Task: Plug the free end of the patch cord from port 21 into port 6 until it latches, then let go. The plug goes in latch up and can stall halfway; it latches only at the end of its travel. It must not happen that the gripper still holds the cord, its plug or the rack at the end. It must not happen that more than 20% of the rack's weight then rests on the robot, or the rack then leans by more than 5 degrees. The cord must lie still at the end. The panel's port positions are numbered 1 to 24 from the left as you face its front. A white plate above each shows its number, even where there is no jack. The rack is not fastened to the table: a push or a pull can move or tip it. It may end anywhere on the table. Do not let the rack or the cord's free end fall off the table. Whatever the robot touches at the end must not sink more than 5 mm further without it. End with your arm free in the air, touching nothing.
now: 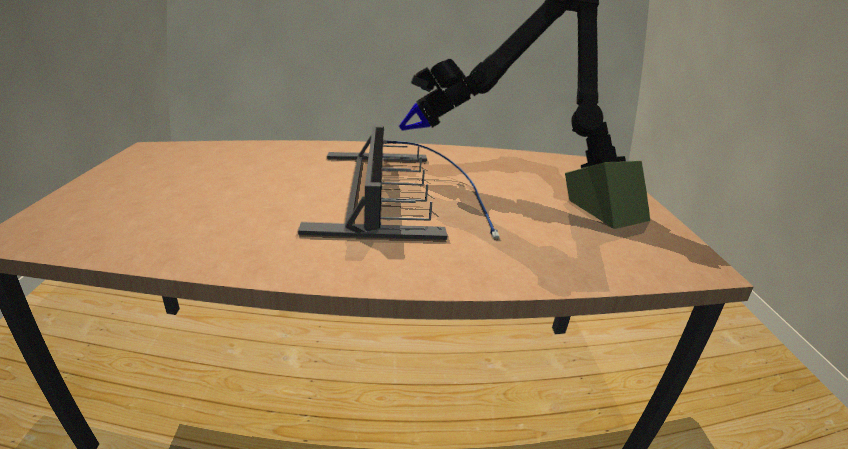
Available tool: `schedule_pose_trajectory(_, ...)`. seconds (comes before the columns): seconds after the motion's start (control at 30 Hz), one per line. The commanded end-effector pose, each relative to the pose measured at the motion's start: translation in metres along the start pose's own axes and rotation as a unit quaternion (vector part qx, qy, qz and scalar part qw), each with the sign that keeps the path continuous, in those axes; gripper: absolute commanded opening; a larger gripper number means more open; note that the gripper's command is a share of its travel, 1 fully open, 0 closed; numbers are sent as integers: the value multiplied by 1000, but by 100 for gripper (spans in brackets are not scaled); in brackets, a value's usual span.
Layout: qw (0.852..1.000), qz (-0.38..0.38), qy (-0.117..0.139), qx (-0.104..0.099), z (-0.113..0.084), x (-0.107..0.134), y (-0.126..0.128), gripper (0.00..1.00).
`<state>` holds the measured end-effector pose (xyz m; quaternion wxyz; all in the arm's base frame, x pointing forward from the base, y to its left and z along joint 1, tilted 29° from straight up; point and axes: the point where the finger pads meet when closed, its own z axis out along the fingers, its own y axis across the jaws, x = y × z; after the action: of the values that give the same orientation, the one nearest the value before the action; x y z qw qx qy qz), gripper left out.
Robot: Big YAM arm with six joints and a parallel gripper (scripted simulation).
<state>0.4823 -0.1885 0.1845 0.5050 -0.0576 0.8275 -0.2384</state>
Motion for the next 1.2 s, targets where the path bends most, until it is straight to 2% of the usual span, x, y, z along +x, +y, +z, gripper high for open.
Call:
schedule_pose_trajectory(0.0, 1000, -7, -30, 8, -5, -32, -9, 0)
schedule_pose_trajectory(0.33, 999, -8, -39, 10, -4, -43, -12, 0)
schedule_pose_trajectory(0.93, 1000, -7, -21, 0, -6, -22, -1, 0)
schedule_pose_trajectory(1.17, 1000, -7, -20, 0, -5, -21, 0, 0)
